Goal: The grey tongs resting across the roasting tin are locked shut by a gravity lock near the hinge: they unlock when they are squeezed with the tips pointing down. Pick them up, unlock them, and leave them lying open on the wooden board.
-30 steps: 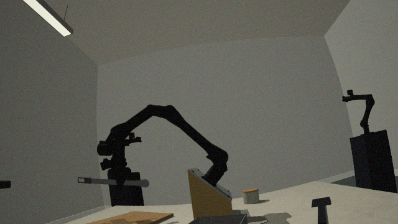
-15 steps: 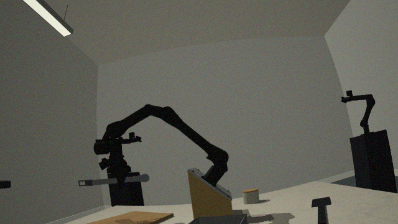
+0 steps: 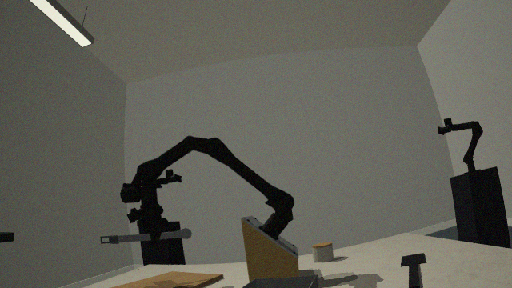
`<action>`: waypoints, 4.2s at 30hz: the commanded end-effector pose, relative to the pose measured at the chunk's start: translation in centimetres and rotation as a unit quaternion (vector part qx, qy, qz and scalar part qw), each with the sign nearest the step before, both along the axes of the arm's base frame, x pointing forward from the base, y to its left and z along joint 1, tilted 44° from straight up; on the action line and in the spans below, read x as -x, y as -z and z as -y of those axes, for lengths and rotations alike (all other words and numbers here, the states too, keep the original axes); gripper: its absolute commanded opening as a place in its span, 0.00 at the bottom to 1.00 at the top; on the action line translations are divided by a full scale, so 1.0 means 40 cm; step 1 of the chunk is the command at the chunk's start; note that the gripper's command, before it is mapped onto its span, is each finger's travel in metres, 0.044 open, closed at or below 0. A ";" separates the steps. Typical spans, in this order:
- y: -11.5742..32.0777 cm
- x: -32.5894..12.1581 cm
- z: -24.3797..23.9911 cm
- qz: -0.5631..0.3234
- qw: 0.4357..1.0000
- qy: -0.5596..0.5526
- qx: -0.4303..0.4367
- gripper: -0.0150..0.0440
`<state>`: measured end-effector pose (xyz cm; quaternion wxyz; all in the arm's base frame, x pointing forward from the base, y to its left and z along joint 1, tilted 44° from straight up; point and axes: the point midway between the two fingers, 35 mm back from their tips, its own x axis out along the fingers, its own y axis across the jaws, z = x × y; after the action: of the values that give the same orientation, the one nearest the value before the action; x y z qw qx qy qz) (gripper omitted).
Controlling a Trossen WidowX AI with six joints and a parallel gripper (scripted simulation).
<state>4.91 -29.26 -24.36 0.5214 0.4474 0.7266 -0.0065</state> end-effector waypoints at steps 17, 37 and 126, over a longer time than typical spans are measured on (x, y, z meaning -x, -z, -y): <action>0.067 0.005 -0.051 0.000 1.000 0.000 0.020 0.00; 0.126 0.011 -0.111 0.002 0.999 0.001 0.038 0.00; -0.297 -0.252 -0.116 0.003 1.000 -0.005 -0.008 1.00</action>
<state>15.07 -24.33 -12.73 0.5201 0.4507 0.7255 0.0025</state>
